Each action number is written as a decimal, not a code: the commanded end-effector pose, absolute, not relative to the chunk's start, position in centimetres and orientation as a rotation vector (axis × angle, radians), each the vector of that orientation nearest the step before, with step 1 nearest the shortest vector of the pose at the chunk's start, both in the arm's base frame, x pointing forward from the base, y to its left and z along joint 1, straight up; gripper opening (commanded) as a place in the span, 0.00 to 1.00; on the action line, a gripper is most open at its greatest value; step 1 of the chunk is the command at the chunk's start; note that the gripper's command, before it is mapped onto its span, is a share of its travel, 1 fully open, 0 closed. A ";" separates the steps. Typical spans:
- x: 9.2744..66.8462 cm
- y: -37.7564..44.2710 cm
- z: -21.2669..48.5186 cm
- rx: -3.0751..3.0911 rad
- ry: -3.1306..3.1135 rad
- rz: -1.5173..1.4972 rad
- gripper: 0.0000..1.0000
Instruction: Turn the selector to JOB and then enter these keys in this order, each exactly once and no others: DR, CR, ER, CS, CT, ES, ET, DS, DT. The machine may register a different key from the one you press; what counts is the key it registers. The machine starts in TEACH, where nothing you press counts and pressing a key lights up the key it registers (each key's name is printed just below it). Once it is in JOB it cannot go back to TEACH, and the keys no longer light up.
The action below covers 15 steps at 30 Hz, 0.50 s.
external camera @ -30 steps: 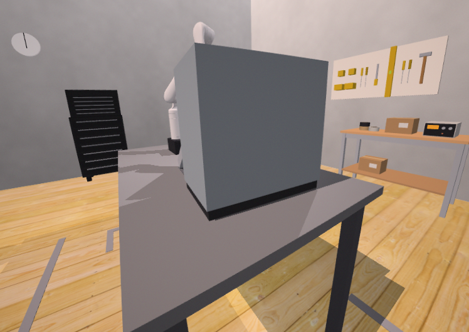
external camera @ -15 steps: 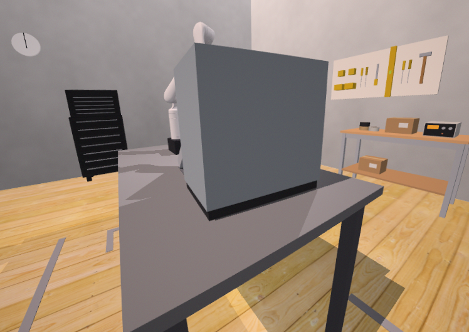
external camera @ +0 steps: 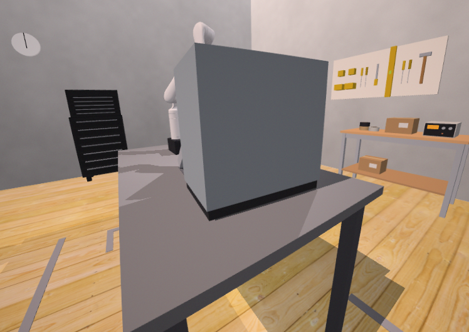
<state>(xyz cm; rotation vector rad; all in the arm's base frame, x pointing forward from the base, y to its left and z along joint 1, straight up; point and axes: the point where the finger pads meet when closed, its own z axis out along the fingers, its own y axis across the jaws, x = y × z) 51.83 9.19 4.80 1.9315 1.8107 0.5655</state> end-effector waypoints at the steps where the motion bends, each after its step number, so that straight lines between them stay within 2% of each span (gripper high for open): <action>1: 51.9 9.2 4.9 1.931 1.810 0.567 0.10; 15: 51.2 9.2 5.9 1.931 1.810 0.567 0.10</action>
